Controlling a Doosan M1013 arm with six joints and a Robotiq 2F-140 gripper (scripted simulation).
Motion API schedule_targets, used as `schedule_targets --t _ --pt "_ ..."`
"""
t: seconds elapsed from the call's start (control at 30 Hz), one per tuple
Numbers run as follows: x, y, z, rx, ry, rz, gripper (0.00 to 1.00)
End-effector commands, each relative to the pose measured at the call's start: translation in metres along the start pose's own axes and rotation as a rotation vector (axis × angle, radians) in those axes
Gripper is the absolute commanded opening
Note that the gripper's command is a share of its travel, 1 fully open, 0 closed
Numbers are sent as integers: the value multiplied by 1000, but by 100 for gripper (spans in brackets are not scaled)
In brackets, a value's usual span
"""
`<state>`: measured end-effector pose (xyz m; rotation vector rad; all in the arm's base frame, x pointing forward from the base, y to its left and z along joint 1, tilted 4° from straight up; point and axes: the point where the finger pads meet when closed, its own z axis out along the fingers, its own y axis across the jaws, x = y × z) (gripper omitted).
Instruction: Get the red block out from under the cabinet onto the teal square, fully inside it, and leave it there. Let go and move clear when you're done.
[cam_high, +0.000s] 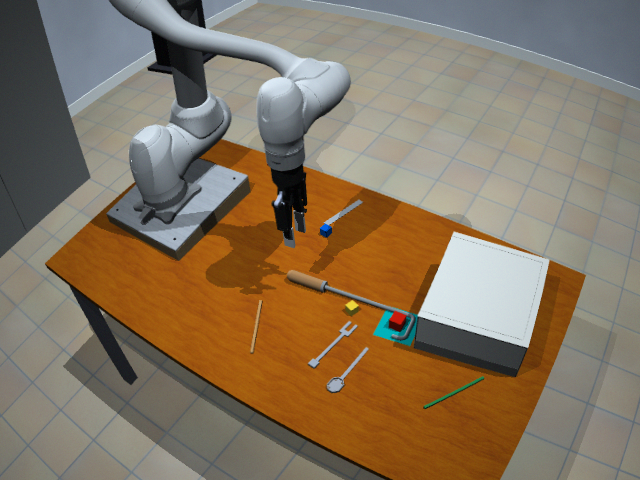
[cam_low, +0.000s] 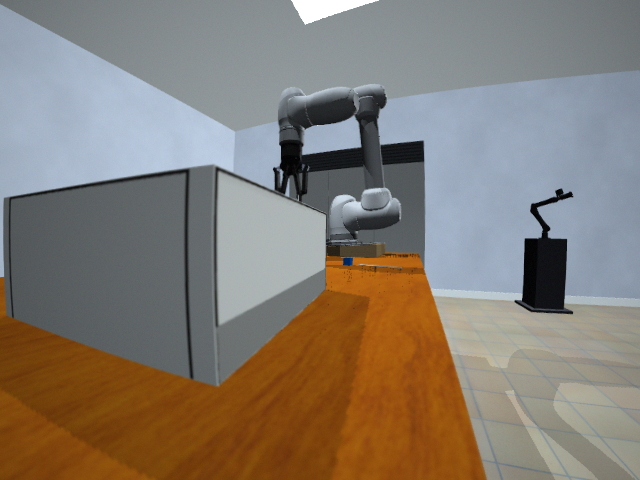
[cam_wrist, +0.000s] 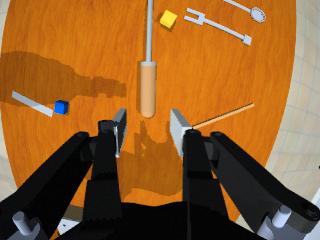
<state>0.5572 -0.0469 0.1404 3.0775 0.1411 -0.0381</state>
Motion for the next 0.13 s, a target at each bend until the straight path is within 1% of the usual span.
schedule_targets --t 0.0,0.1 --pt "0 0 0 0 0 0 34" --pt "0 0 0 0 0 0 34"
